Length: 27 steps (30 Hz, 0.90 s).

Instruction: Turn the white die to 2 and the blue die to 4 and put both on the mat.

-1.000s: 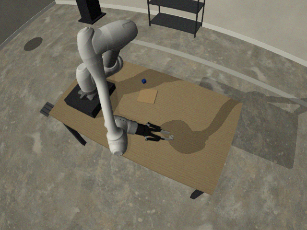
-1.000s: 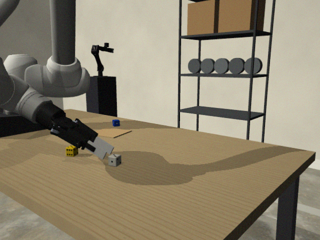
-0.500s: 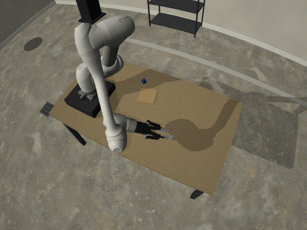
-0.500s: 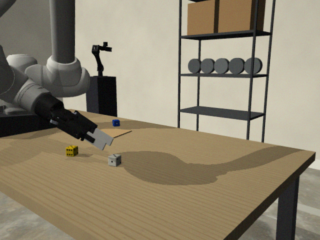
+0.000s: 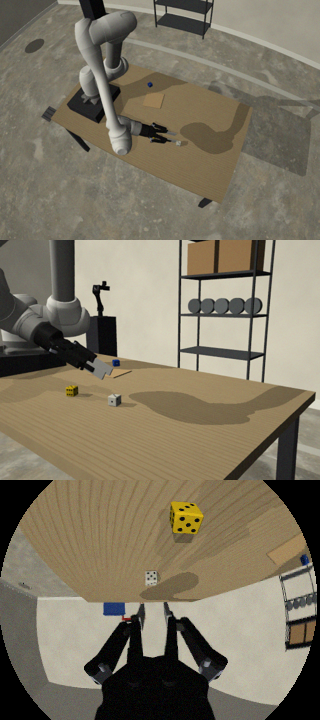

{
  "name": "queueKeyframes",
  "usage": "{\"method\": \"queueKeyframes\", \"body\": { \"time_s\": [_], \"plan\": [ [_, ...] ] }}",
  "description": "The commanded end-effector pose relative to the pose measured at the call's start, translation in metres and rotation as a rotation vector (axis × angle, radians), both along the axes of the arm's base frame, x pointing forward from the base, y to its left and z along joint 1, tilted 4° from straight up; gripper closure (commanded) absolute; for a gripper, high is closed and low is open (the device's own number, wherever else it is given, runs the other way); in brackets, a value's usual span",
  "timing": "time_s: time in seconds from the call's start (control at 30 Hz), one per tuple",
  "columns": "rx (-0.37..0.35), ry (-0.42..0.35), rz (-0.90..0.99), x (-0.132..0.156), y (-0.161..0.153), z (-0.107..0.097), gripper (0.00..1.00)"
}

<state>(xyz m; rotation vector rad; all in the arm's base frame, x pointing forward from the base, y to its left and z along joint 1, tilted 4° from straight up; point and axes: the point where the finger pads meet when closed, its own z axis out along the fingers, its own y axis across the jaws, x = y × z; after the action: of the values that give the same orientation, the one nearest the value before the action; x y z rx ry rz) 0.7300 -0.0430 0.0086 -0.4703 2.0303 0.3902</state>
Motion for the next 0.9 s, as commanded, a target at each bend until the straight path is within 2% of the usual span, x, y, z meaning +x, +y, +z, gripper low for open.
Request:
{"method": "queueKeyframes", "body": {
  "time_s": [0.0, 0.1, 0.2, 0.33, 0.37, 0.4, 0.43, 0.47, 0.57, 0.63, 0.67, 0.7, 0.87],
  "plan": [
    [0.005, 0.006, 0.014, 0.001, 0.002, 0.003, 0.65],
    [0.012, 0.012, 0.025, 0.002, 0.007, 0.004, 0.65],
    [0.045, 0.050, 0.089, 0.006, 0.029, 0.008, 0.65],
    [0.093, 0.166, 0.223, 0.008, 0.073, 0.013, 0.65],
    [0.094, 0.172, 0.228, 0.008, 0.074, 0.013, 0.65],
    [0.099, 0.218, 0.266, 0.006, 0.086, 0.013, 0.65],
    [0.099, 0.219, 0.267, 0.006, 0.086, 0.013, 0.65],
    [0.098, 0.272, 0.304, 0.004, 0.096, 0.012, 0.65],
    [0.085, 0.361, 0.353, 0.000, 0.108, 0.011, 0.65],
    [0.085, 0.361, 0.353, 0.000, 0.108, 0.011, 0.65],
    [0.076, 0.394, 0.367, -0.001, 0.111, 0.010, 0.65],
    [0.053, 0.460, 0.389, -0.003, 0.115, 0.008, 0.65],
    [-0.015, 0.592, 0.410, -0.006, 0.115, 0.004, 0.65]
  ]
}}
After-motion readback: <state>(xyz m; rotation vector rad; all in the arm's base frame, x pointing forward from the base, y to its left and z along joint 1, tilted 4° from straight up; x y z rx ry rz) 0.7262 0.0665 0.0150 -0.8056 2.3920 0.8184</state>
